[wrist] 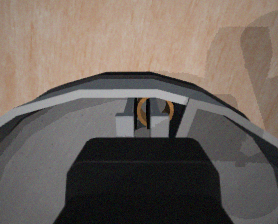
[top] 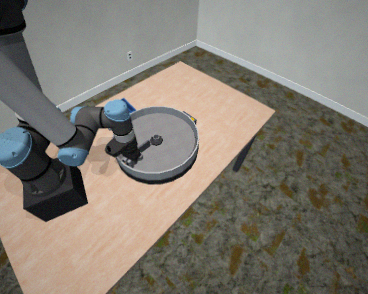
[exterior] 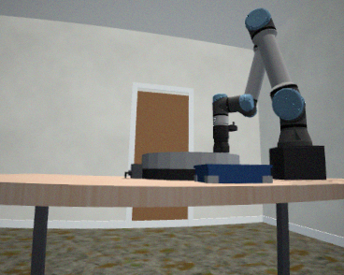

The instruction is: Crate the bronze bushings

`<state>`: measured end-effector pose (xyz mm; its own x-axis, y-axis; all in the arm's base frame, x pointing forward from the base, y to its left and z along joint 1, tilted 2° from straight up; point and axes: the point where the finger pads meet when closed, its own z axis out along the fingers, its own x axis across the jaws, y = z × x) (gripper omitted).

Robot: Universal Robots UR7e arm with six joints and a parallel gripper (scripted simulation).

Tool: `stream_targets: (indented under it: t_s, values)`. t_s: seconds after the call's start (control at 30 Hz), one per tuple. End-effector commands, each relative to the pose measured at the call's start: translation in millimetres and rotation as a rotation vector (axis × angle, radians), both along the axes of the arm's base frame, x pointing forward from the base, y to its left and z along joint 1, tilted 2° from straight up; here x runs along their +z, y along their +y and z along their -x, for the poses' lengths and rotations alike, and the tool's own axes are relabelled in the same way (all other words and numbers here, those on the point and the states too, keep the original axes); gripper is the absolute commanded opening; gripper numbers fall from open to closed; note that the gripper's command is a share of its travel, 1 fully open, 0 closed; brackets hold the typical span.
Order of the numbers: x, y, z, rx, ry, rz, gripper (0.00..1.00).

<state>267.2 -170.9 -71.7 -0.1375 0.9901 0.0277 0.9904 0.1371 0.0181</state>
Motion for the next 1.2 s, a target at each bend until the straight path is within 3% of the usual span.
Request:
stream_targets:
  t_s: [0.0,1.17]
  values:
    - [0.2,-2,-0.5,0.000,-0.001,0.000,0.00]
    - [15.1,-2,-0.3,0.000,-0.001,0.000,0.00]
